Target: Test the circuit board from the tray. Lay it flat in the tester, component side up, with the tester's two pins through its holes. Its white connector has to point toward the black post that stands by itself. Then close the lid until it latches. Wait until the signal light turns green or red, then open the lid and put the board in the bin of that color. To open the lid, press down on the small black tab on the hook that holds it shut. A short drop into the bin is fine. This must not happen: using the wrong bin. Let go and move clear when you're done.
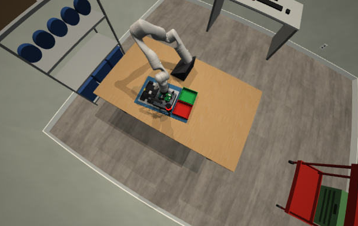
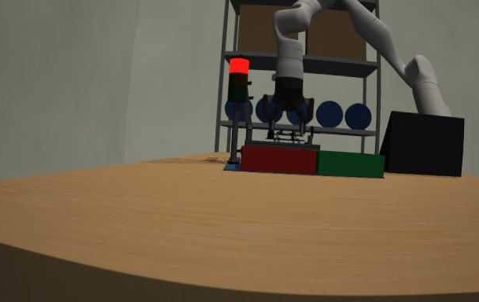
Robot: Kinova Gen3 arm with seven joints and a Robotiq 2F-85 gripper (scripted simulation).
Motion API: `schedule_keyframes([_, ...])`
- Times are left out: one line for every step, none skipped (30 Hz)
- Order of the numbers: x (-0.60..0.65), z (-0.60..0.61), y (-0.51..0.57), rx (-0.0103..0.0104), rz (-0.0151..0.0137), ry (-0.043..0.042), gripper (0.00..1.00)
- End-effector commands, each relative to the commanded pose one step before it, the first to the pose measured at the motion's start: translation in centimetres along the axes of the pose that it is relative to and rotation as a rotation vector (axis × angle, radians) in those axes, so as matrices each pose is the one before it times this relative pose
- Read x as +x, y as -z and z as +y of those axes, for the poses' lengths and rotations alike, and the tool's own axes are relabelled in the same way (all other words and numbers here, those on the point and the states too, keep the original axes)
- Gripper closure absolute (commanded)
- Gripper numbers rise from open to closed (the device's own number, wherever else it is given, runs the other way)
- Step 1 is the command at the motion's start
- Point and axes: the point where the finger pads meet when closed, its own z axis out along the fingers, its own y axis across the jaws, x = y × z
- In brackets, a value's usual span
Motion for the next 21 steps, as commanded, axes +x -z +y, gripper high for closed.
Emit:
schedule_keyframes([-0.028, -0.065, 0.145, 0.00234, -0.00080, -0.00005, 0.23])
schedule_keyframes([0.000, 0.000, 0.045, 0.00000, 0.00000, 0.00000, 0.23])
schedule_keyframes([0.000, 0.000, 0.045, 0.00000, 0.00000, 0.00000, 0.23])
schedule_keyframes([0.000, 0.000, 0.034, 0.00000, 0.00000, 0.00000, 0.23])
schedule_keyframes([0.000, 0.000, 0.017, 0.00000, 0.00000, 0.00000, 0.23])
schedule_keyframes([0.000, 0.000, 0.003, 0.00000, 0.00000, 0.00000, 0.23])
schedule_keyframes([0.000, 0.000, 0.003, 0.00000, 0.00000, 0.00000, 0.23])
schedule_keyframes([0.000, 0.000, 0.017, 0.00000, 0.00000, 0.00000, 0.23])
schedule_keyframes([0.000, 0.000, 0.034, 0.00000, 0.00000, 0.00000, 0.23])
schedule_keyframes([0.000, 0.000, 0.045, 0.00000, 0.00000, 0.00000, 0.23])
schedule_keyframes([0.000, 0.000, 0.045, 0.00000, 0.00000, 0.00000, 0.23])
schedule_keyframes([0.000, 0.000, 0.034, 0.00000, 0.00000, 0.00000, 0.23])
schedule_keyframes([0.000, 0.000, 0.017, 0.00000, 0.00000, 0.00000, 0.23])
schedule_keyframes([0.000, 0.000, 0.003, 0.00000, 0.00000, 0.00000, 0.23])
schedule_keyframes([0.000, 0.000, 0.003, 0.00000, 0.00000, 0.00000, 0.23])
schedule_keyframes([0.000, 0.000, 0.000, 0.00000, 0.00000, 0.00000, 0.23])
schedule_keyframes([0.000, 0.000, 0.000, 0.00000, 0.00000, 0.00000, 0.23])
schedule_keyframes([0.000, 0.000, 0.017, 0.00000, 0.00000, 0.00000, 0.23])
schedule_keyframes([0.000, 0.000, 0.034, 0.00000, 0.00000, 0.00000, 0.23])
schedule_keyframes([0.000, 0.000, 0.045, 0.00000, 0.00000, 0.00000, 0.23])
schedule_keyframes([0.000, 0.000, 0.045, 0.00000, 0.00000, 0.00000, 0.23])
